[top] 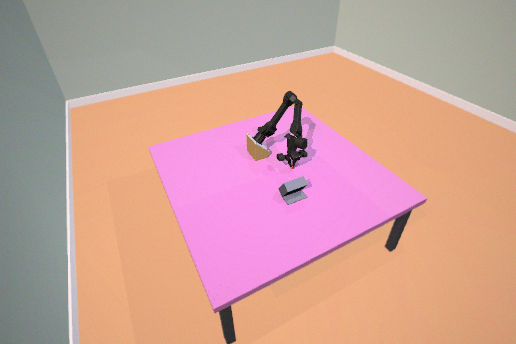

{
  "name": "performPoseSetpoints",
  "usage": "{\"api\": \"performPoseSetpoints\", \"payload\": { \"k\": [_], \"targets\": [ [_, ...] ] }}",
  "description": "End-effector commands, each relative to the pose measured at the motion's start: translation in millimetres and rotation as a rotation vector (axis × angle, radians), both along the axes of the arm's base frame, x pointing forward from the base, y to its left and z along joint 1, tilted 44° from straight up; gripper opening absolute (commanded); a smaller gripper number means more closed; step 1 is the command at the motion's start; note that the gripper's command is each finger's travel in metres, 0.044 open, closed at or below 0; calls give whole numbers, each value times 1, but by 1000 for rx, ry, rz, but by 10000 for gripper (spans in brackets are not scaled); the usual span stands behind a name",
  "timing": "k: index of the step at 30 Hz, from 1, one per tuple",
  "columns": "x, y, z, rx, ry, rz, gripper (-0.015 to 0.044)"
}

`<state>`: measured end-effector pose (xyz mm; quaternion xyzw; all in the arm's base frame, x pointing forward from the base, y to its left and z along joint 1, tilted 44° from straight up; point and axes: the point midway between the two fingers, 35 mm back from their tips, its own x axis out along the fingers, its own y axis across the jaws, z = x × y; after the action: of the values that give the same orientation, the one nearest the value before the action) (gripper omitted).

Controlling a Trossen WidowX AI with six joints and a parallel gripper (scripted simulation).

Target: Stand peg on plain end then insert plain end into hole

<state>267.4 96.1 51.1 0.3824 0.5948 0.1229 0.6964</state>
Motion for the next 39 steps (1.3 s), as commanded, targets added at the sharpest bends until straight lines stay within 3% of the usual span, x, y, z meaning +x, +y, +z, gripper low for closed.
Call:
{"api": "performPoseSetpoints", "payload": {
  "k": [1,39],
  "targets": [
    [-3,-1,1,-12,-23,-30,51],
    [-23,-7,16,-105,-245,-255,51]
  ]
}}
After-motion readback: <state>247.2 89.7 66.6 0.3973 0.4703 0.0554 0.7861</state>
